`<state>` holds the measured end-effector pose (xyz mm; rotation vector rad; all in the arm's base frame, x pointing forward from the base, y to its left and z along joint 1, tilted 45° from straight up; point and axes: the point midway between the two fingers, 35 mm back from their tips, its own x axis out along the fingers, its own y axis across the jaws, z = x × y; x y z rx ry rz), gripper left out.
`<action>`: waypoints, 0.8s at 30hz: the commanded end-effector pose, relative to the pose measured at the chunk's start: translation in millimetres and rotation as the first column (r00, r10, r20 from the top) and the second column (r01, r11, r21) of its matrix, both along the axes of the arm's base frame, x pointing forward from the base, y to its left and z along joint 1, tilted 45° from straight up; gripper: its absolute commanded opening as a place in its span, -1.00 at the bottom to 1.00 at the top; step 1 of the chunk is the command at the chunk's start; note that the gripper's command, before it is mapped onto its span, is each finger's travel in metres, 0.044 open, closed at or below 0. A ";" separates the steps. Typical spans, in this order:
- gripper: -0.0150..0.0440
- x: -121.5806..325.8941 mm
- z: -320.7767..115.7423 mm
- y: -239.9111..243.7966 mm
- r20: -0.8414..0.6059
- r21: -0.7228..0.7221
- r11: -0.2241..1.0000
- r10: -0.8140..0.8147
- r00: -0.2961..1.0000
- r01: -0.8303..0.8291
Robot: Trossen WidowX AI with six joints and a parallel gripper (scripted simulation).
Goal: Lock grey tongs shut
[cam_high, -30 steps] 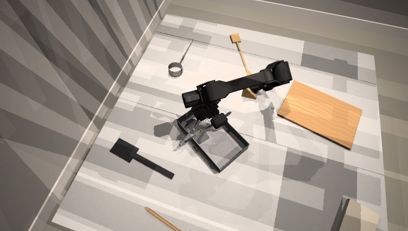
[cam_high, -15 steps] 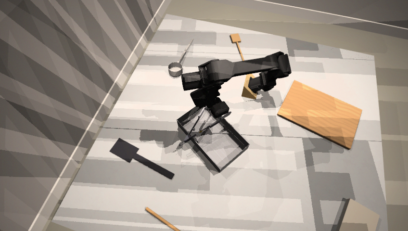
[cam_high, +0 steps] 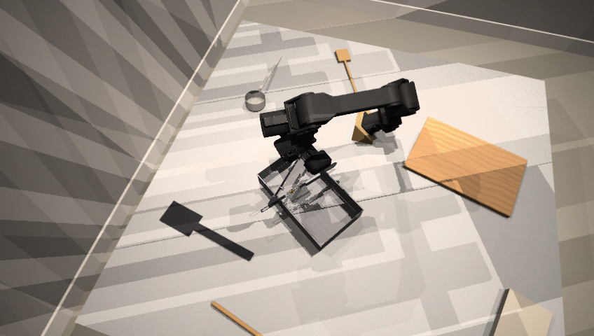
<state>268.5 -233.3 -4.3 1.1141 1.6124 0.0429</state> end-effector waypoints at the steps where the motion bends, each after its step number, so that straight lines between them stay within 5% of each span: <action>1: 1.00 20.8 -27.8 14.5 0.081 0.016 0.989 0.143 0.986 -0.145; 24: 1.00 28.3 -45.6 26.9 0.114 0.015 0.981 0.192 0.975 -0.195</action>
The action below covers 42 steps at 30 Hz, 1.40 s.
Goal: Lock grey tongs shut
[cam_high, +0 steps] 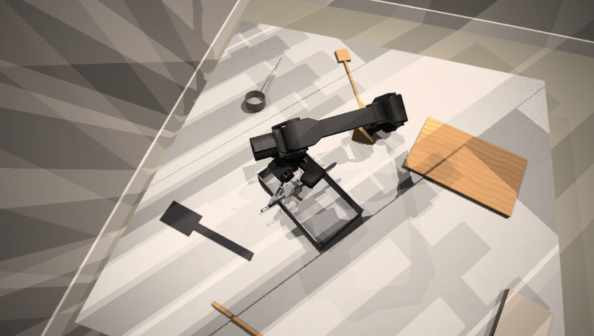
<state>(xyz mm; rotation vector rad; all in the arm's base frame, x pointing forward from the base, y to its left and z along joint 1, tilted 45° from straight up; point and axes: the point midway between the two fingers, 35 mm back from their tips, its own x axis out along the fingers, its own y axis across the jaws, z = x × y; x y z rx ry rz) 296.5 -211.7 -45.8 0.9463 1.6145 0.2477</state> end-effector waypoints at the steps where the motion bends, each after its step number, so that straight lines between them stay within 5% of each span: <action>1: 1.00 0.6 -5.4 6.3 -0.005 0.008 1.000 -0.001 1.000 0.001; 42: 1.00 2.9 -54.0 52.1 -0.003 0.009 1.000 -0.001 1.000 0.001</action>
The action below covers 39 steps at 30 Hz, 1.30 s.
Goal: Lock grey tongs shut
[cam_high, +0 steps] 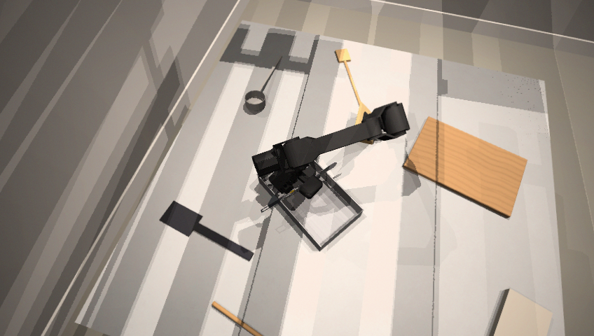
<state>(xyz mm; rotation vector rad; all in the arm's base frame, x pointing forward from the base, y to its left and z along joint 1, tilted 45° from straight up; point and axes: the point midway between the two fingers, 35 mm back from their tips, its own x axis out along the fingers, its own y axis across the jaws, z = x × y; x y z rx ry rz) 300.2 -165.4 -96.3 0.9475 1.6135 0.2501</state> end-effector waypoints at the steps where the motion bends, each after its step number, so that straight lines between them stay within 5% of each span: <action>1: 1.00 -0.9 -4.6 7.0 -0.004 0.007 1.000 -0.001 1.000 0.001; 15: 1.00 -2.8 -16.6 20.9 -0.004 0.009 1.000 -0.001 1.000 0.001; 18: 0.73 -2.0 -14.9 17.3 -0.001 0.003 1.000 0.002 1.000 -0.002; 39: 0.26 -2.0 -14.9 17.3 -0.001 0.003 1.000 0.002 1.000 -0.002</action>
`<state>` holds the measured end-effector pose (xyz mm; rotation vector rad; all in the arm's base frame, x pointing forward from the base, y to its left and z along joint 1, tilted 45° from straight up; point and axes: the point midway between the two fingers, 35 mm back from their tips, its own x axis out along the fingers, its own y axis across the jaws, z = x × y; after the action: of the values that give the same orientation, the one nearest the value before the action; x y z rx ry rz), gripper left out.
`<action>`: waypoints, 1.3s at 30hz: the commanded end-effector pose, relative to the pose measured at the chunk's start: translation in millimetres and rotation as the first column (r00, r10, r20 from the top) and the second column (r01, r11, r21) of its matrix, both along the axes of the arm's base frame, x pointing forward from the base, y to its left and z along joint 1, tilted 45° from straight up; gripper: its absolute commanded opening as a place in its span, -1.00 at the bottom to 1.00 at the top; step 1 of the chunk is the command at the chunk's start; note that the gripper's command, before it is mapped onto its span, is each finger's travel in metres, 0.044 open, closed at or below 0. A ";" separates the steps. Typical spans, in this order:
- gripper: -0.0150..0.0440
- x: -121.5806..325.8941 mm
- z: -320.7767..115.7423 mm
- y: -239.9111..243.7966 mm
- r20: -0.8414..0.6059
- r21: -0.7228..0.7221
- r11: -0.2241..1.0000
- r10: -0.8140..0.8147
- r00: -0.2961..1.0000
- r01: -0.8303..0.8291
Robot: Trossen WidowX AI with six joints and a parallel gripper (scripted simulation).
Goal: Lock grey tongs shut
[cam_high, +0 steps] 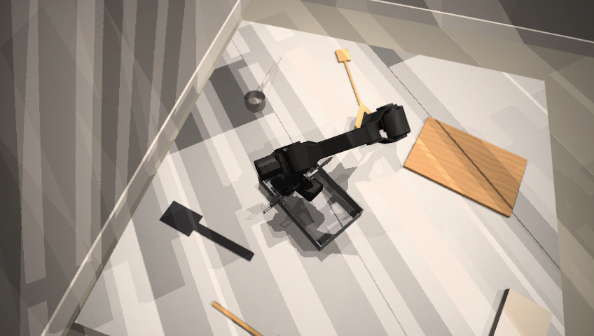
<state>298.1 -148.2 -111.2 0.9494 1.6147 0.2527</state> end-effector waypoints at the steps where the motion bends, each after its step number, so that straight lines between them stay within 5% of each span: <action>1: 0.24 0.1 0.0 0.1 0.000 0.000 1.000 0.001 1.000 -0.001; 31: -0.44 0.1 0.0 0.1 0.000 0.000 1.000 0.001 1.000 -0.001; 37: -0.98 0.1 0.0 0.1 0.000 0.000 1.000 0.001 1.000 -0.001; 39: -1.00 1.1 3.6 -4.6 -0.001 0.000 1.000 -0.002 1.000 0.002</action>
<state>298.2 -149.2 -110.8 0.9481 1.6167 0.2507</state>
